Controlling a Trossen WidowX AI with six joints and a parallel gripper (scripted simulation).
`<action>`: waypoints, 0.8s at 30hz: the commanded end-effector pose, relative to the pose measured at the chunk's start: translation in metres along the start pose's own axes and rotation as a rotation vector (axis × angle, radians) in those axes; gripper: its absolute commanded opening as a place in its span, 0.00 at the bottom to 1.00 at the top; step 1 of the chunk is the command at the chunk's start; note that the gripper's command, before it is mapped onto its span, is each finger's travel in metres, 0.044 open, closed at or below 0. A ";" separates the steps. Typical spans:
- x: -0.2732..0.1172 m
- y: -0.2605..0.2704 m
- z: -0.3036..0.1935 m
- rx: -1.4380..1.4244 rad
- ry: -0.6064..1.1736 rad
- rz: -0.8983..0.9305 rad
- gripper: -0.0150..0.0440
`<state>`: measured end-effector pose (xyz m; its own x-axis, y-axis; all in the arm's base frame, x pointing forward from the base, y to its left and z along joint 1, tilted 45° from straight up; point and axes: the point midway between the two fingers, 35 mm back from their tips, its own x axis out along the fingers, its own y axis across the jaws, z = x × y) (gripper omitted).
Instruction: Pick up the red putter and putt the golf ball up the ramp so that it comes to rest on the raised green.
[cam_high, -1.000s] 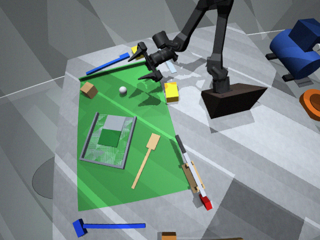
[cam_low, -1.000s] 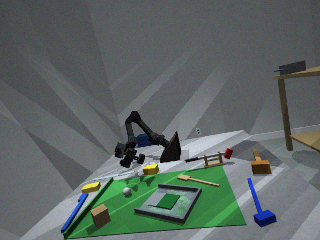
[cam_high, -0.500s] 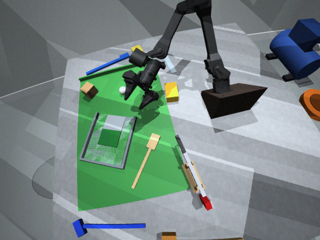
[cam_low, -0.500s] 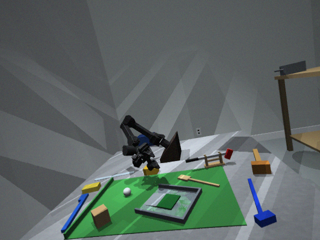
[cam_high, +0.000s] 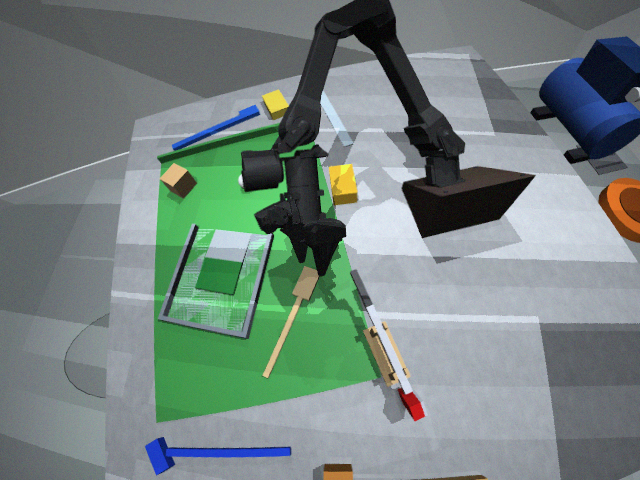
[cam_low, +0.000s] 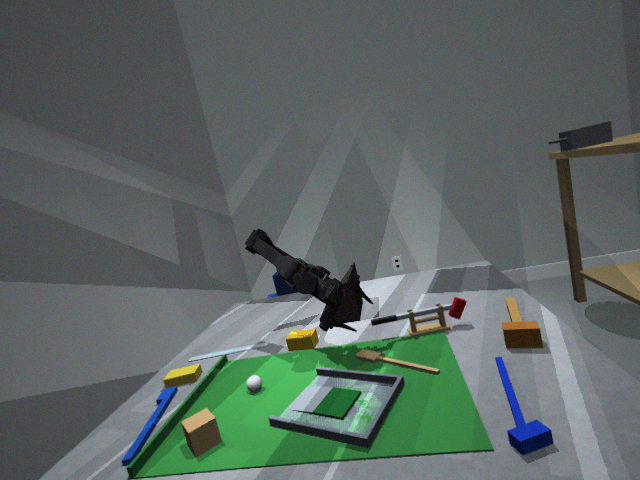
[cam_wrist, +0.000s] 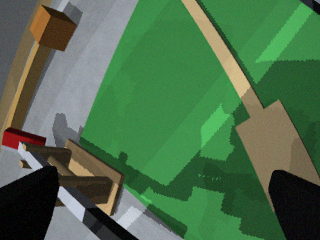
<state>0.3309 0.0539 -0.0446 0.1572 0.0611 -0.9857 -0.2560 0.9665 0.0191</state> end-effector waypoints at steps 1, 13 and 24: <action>0.030 0.046 -0.039 -0.779 0.365 -0.120 1.00; 0.037 0.068 -0.066 -1.322 0.645 -0.157 1.00; 0.046 0.060 -0.071 -1.322 0.645 -0.157 1.00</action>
<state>0.2568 0.1034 -0.0941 -0.0839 -0.4750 -0.8760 -0.9960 0.0141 0.0878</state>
